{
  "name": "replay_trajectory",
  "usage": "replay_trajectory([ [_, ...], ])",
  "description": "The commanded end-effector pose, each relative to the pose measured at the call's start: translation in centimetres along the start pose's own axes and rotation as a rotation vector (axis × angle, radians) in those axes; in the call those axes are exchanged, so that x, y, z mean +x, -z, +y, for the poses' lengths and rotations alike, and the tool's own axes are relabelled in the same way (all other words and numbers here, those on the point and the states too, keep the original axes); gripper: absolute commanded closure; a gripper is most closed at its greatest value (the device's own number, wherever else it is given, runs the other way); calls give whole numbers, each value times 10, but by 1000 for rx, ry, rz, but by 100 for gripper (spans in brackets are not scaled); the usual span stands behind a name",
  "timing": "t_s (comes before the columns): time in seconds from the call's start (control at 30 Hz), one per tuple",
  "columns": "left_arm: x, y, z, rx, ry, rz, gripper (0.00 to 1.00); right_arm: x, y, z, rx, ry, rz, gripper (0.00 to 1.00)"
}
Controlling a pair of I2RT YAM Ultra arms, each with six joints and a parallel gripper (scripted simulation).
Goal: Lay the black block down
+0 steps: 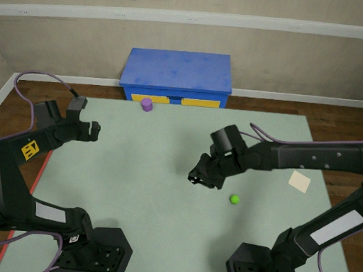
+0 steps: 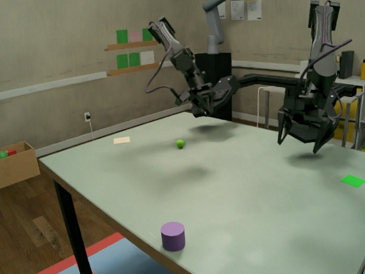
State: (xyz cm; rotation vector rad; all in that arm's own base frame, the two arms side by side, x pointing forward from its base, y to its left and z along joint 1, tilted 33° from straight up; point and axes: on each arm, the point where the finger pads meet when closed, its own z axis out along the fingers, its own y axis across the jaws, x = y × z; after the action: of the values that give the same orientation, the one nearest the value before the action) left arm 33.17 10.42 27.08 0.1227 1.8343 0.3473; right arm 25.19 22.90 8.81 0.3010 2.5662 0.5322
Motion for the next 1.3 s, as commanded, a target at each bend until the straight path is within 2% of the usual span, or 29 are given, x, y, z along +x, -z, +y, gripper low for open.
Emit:
replay_trajectory([
  [0.0,3,6,-2,10,-5,2,0,1,5,29,-246,89,46,73],
  [0.07,3,6,-2,10,-5,2,0,1,6,29,-299,108,57,73],
  [0.13,3,6,-2,10,-5,2,0,1,6,29,-299,108,57,73],
  [0.27,3,6,-2,10,-5,2,0,2,10,31,-444,165,89,73],
  [0.63,3,6,-2,10,-5,2,0,4,10,21,-706,251,164,73],
  [0.7,3,6,-2,10,-5,2,0,4,10,21,-706,251,164,73],
  [0.9,3,6,-2,10,-5,2,0,1,13,19,-883,315,198,73],
  [1.07,3,6,-2,10,-5,2,0,-4,8,14,-952,323,220,73],
  [1.27,3,6,-2,10,-5,2,0,-3,3,11,-958,315,236,73],
])
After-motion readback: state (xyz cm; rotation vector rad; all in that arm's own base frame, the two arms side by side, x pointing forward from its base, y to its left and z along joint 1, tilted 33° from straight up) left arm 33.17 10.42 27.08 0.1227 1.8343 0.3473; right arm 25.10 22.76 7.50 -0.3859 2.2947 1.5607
